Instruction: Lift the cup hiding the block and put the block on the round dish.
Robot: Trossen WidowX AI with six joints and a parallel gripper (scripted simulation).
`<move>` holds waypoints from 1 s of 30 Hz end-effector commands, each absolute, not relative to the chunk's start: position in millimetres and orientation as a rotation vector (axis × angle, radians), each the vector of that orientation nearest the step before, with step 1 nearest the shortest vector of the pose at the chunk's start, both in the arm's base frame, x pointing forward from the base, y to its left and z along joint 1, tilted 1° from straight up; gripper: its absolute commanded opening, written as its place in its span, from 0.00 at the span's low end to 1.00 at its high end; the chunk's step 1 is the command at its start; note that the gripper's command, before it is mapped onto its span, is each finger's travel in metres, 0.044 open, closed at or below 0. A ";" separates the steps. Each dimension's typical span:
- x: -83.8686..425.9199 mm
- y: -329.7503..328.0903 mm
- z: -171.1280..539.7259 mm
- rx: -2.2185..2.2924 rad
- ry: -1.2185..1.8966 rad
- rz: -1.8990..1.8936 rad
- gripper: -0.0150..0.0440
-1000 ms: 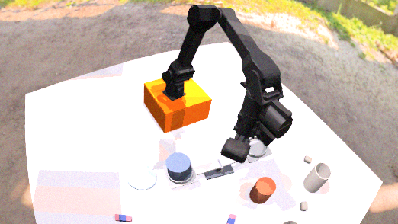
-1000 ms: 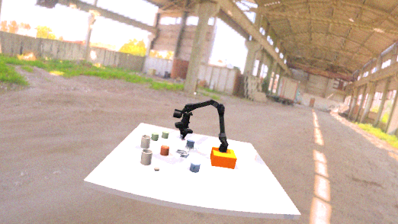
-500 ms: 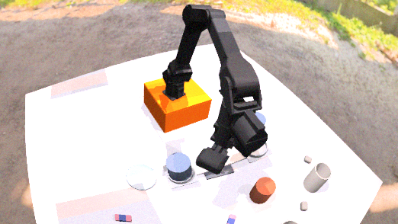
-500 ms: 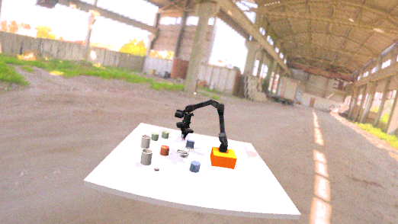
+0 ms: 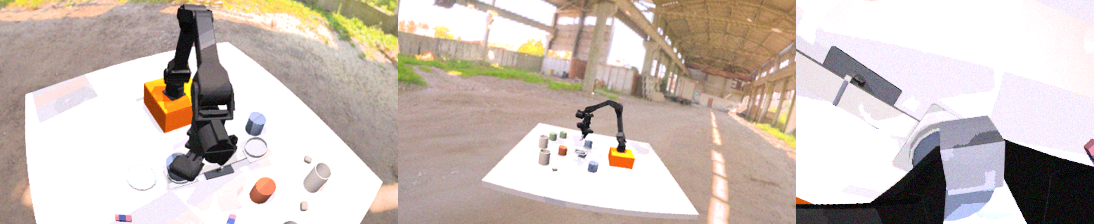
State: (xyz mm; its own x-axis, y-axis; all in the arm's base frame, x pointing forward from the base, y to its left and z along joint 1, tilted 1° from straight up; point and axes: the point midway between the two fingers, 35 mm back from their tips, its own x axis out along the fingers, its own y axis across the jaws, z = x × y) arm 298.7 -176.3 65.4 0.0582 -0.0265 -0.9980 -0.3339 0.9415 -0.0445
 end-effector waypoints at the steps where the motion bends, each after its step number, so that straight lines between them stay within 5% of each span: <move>1: 291.6 -188.6 61.8 -0.301 1.500 0.234 0.25; 30: 215.2 -259.2 33.0 -0.325 1.518 0.270 0.25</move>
